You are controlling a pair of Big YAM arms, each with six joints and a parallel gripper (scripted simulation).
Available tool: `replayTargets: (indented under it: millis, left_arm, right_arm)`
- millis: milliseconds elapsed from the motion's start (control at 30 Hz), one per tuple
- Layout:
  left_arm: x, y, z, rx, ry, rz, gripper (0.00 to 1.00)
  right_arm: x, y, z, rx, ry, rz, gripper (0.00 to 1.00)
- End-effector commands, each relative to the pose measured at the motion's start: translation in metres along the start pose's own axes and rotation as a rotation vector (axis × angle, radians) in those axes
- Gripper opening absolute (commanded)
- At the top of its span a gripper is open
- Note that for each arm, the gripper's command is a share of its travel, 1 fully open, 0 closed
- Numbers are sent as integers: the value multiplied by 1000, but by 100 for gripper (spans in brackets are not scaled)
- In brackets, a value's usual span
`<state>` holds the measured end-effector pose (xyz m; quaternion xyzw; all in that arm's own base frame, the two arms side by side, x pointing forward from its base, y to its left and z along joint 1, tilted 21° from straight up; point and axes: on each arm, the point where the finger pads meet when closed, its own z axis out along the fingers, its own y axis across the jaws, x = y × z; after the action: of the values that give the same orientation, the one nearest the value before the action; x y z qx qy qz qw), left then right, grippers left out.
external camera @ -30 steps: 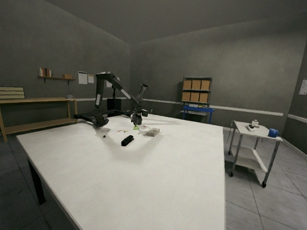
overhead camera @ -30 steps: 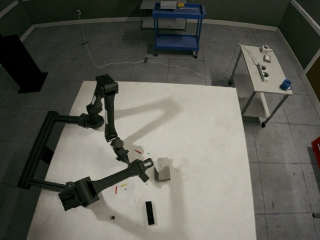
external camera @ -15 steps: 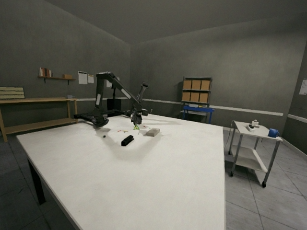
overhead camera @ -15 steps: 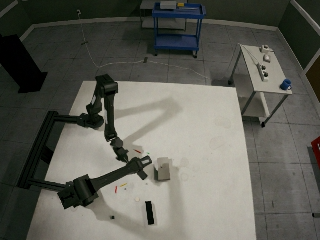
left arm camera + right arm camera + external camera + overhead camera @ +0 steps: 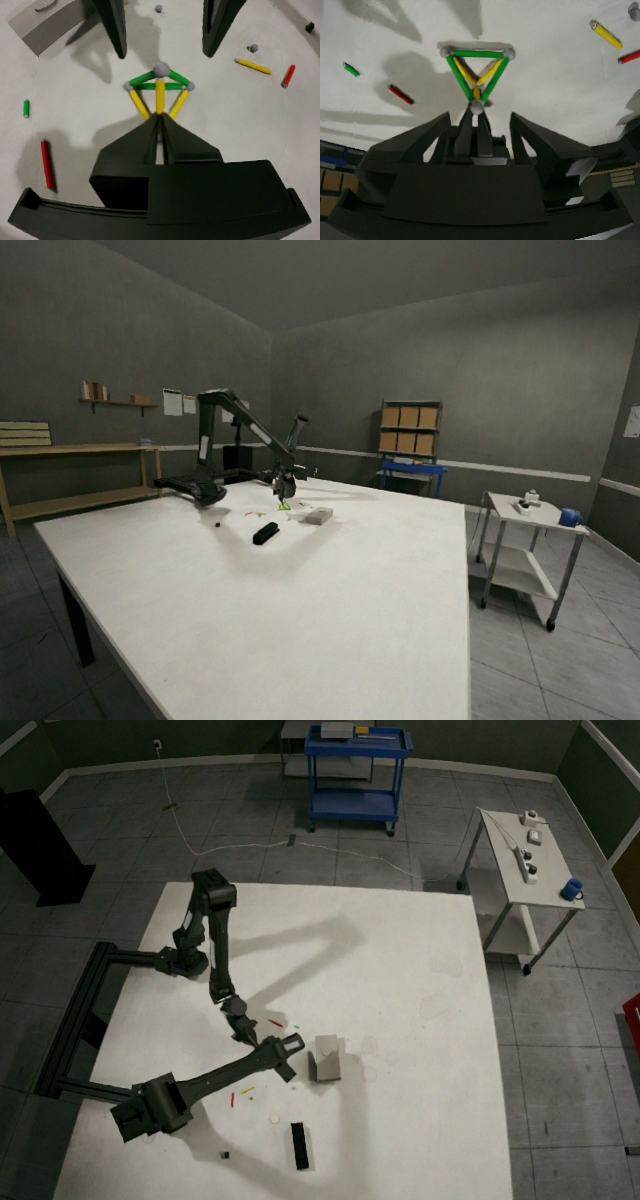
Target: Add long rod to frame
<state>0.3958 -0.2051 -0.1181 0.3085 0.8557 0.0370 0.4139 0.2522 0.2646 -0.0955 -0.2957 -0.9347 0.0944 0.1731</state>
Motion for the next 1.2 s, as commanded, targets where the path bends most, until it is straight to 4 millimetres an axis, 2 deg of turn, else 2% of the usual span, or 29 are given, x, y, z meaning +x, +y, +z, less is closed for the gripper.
replayTargets:
  millis: [0,100,167,200,233,367,467,667,800,867,967,1067,1167]
  left_arm:
    - [-4,1,2,-4,-16,-4,0]
    - [-4,1,2,-4,-16,-4,0]
    - [-4,1,2,-4,-16,-4,0]
    - [-4,1,2,-4,-16,-4,11]
    - [-4,1,2,-4,-16,-4,16]
    - [0,0,3,-3,-13,-3,16]
    - [-9,-2,-12,1,-27,-8,16]
    - [-8,-3,-25,1,-26,-7,16]
    - [-3,-4,-51,4,-13,-4,16]
    - [-3,-4,-51,4,-13,-4,16]
    - [-4,14,-51,-20,-3,3,16]
    - [-2,27,-60,-30,15,3,16]
    - [-7,52,-74,-53,26,-14,16]
  right_arm:
    - [-5,14,-30,-40,-8,-7,64]
    - [-5,13,-50,-39,-10,-7,64]
    - [-5,12,-55,-40,-9,-7,64]
    - [-5,12,-55,-40,-9,-7,64]
    - [-5,11,-47,-22,-3,-4,64]
    - [0,13,-47,-19,-7,-11,64]
    - [0,13,-47,-19,-7,-11,64]
    - [0,13,-47,-19,-7,-11,64]
    - [0,7,-40,-10,-3,-4,64]
    - [0,7,-40,-10,-3,-4,64]
    - [0,7,-40,-10,-3,-4,64]
    - [7,11,-38,-20,-26,-108,98]
    - [13,4,-37,-27,-91,-260,100]
